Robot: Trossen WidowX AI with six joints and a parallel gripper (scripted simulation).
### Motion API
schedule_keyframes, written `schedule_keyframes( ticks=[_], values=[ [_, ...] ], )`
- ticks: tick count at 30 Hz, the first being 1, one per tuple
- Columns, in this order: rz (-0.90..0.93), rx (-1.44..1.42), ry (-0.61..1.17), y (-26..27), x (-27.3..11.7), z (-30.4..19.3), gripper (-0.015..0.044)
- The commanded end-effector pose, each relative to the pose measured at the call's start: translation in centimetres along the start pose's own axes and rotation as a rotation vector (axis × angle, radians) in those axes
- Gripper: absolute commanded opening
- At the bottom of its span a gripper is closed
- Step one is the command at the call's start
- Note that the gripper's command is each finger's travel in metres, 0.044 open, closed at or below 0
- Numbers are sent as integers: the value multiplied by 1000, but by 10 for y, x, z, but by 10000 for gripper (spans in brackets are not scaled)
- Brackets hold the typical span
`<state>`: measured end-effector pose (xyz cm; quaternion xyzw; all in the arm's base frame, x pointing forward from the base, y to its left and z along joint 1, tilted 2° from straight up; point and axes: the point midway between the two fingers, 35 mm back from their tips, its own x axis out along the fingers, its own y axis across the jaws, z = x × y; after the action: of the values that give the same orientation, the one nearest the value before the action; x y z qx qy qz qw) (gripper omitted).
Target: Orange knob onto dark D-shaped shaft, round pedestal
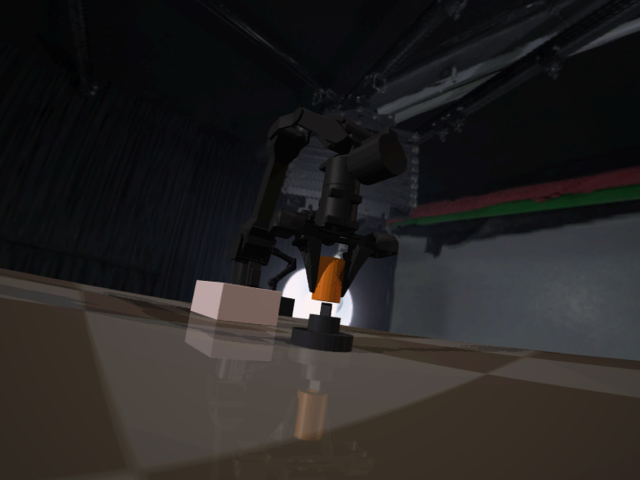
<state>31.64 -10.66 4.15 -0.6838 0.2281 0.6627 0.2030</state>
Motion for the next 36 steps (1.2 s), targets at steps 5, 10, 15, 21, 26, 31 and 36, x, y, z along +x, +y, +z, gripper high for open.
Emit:
schedule_keyframes(
  ticks=[5,10,15,21,26,31,36],
  values=[
    [-3,518,6,0,-3,-2,0],
    [-4,867,6,0,-2,-4,0],
    [-5,1216,5,-1,0,-5,0],
    [-7,1635,5,-1,2,-6,0],
    [-8,1984,3,-1,2,-5,0],
    [-9,2256,2,0,0,-5,0],
    [-10,2488,1,0,-1,-4,0]
  ],
)
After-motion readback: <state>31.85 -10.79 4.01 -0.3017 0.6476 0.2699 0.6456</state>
